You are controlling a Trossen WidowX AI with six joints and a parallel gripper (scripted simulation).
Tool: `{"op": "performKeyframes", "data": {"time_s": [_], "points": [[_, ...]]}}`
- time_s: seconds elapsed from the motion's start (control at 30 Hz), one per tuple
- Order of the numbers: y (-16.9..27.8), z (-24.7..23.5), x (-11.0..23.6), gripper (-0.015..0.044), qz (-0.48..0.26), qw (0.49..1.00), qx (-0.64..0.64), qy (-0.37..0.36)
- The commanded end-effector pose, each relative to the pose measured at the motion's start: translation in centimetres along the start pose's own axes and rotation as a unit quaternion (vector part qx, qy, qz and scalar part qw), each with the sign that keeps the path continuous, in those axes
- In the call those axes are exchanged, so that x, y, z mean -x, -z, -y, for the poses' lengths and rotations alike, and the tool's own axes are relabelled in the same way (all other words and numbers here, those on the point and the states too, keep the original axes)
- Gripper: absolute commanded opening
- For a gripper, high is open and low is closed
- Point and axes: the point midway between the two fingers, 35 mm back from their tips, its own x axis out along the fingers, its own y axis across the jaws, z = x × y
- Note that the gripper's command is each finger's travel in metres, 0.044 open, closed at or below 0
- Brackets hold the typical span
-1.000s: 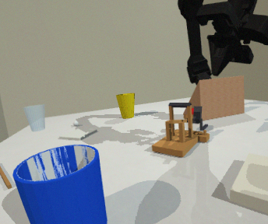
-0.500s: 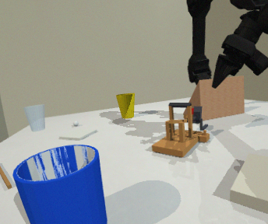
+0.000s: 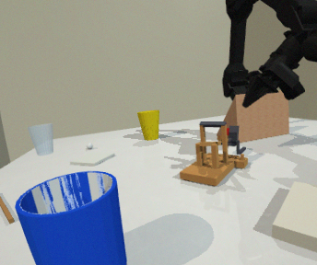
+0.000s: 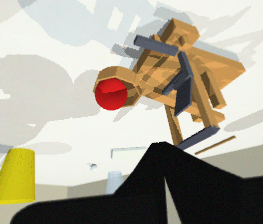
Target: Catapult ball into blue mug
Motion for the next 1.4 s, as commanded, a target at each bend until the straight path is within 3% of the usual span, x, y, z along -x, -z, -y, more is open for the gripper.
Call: {"op": "performKeyframes", "data": {"time_s": [0.0,1.37], "points": [[0.1,-0.3,-0.4,0.0000,-0.003,1.000,0.006,-0.001],[-4.7,-0.1,-5.1,0.0000,-0.003,1.000,0.006,-0.001]]}}
